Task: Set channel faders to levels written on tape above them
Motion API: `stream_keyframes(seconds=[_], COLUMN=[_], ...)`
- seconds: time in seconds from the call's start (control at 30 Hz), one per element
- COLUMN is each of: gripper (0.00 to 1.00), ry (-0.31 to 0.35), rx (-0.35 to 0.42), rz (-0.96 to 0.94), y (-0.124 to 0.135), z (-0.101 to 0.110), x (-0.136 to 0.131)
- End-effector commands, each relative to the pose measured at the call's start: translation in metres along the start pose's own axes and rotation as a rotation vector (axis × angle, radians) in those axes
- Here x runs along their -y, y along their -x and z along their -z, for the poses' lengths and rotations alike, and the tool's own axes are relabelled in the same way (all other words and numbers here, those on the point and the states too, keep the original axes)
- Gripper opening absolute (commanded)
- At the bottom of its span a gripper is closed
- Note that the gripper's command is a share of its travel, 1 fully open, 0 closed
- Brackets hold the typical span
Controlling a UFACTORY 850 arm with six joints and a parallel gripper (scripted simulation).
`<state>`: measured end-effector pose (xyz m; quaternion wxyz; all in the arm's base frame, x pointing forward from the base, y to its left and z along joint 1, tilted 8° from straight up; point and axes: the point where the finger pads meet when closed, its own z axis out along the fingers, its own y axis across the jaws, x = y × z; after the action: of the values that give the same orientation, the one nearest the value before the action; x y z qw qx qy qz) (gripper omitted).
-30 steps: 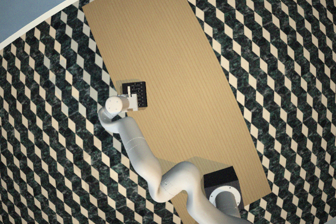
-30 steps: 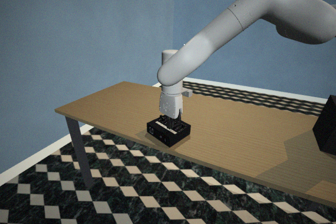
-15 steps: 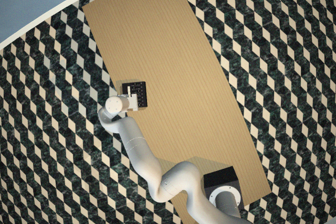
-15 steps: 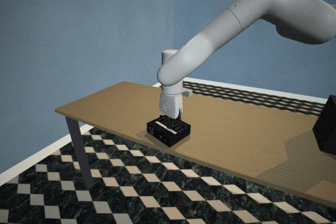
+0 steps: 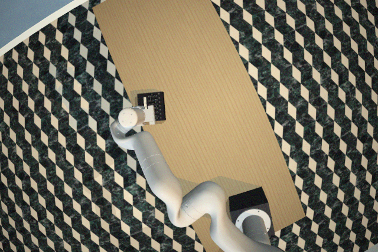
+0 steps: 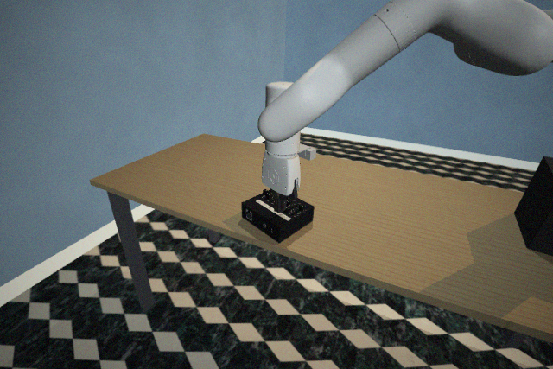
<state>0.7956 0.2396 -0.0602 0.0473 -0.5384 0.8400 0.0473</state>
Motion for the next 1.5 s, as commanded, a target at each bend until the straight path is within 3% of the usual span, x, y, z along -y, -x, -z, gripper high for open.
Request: stream_keyframes(seconds=[0.0, 1.47], gripper=[0.0, 0.0], ry=[-0.002, -0.002], rx=[0.002, 0.002], rz=[0.0, 0.0], y=[0.0009, 0.0009], z=[0.0016, -0.0043], x=[0.0009, 0.0009])
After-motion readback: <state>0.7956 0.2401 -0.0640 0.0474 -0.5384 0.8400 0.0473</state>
